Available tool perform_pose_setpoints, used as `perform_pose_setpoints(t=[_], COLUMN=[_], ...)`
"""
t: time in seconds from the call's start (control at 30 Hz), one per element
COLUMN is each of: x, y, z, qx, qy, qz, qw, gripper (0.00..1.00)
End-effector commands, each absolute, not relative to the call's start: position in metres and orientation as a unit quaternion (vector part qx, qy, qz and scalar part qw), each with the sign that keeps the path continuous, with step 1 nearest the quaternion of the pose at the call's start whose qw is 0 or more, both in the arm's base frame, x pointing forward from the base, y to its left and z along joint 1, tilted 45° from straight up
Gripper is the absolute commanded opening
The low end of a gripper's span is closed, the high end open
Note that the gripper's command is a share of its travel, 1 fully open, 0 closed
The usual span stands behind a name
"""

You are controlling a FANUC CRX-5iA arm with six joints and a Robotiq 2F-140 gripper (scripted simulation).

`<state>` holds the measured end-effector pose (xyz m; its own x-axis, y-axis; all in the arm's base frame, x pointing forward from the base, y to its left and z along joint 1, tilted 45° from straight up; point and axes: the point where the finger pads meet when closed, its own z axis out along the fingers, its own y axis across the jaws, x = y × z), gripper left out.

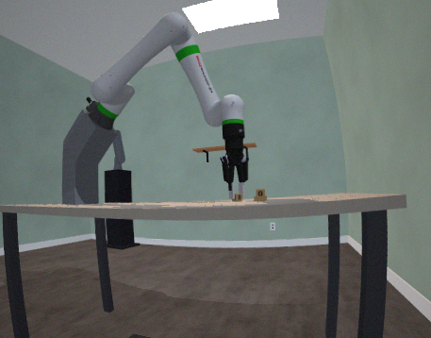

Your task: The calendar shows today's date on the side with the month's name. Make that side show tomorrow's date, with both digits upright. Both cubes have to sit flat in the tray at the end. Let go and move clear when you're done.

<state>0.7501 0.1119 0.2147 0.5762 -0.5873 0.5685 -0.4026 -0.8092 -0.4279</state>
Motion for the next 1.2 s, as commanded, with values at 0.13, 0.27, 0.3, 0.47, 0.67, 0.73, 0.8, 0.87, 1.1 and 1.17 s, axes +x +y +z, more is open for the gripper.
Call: perform_pose_setpoints(t=[0.13,0.27,0.3,0.47,0.67,0.73,0.8,0.87,1.1,1.17], x=[0.7501,0.7501,0.7501,0.7501,0.7501,0.7501,0.7501,0.7501,0.7501,0.7501], y=[0.112,0.112,0.112,0.112,0.112,0.112,0.112,0.112,0.112,0.112], z=[0.2149,0.2149,0.2149,0.2149,0.2149,0.2149,0.2149,0.2149,0.2149,0.2149], qx=[-0.879,-0.879,-0.879,-0.879,-0.879,-0.879,-0.879,-0.879,-0.879,-0.879], qy=[0.282,0.282,0.282,0.282,0.282,0.282,0.282,0.282,0.282,0.282], qz=[-0.364,-0.364,-0.364,-0.364,-0.364,-0.364,-0.364,-0.364,-0.364,-0.364], qw=[0.127,0.127,0.127,0.127,0.127,0.127,0.127,0.127,0.127,0.127], gripper=[0.36,0.36,0.36,0.36,0.25,0.25,0.25,0.25,0.25,0.25])
